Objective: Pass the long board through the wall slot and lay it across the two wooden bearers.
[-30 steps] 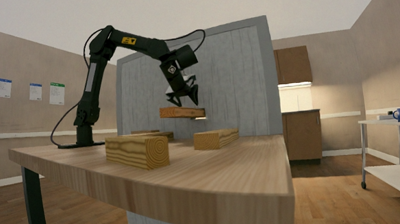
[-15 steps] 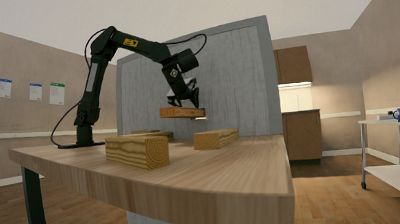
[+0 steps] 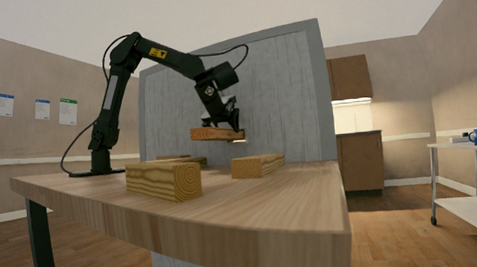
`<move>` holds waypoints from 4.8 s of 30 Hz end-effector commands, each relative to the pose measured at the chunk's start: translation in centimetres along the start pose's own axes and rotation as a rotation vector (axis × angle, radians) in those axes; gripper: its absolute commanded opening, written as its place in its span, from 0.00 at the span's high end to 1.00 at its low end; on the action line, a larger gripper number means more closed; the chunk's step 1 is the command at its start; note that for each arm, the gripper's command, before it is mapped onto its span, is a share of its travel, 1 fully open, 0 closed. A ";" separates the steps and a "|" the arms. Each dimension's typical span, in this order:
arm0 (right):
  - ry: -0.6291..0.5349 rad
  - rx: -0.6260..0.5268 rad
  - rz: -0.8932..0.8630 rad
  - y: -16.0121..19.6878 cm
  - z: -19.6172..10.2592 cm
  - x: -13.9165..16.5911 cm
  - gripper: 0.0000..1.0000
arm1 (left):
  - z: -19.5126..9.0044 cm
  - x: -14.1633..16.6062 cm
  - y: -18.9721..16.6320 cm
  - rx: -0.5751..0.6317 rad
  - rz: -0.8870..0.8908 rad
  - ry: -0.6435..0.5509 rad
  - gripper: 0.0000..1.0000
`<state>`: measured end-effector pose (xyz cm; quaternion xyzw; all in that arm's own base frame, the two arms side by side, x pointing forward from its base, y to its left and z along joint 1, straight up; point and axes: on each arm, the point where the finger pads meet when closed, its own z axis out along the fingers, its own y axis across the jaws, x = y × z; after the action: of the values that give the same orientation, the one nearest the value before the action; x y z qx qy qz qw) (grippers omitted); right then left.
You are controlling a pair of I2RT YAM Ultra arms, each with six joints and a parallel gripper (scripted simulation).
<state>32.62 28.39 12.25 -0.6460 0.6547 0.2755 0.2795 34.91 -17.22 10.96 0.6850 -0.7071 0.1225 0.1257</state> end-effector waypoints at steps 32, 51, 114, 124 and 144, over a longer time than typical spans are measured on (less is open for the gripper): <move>-0.035 0.021 -0.018 -0.6 1.0 -1.8 1.00 | -2.9 2.5 -1.6 0.091 0.034 0.079 1.00; -0.046 0.034 -0.033 -0.9 1.0 -2.1 1.00 | -1.6 1.8 -1.0 0.040 0.015 0.064 0.22; -0.046 0.034 -0.033 -0.9 1.0 -2.1 1.00 | -10.9 1.9 -0.1 0.051 0.036 0.054 0.22; -0.046 0.034 -0.033 -0.9 1.0 -2.1 1.00 | -9.3 1.2 -0.8 0.024 0.024 0.046 0.22; -0.046 0.034 -0.033 -0.9 1.0 -2.1 1.00 | -16.4 -1.3 -6.3 0.543 0.684 -0.174 0.22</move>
<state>32.77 29.56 10.51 -0.6435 0.6613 0.2699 0.2752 39.01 -11.87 22.60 0.5197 -0.8201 0.2347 -0.0477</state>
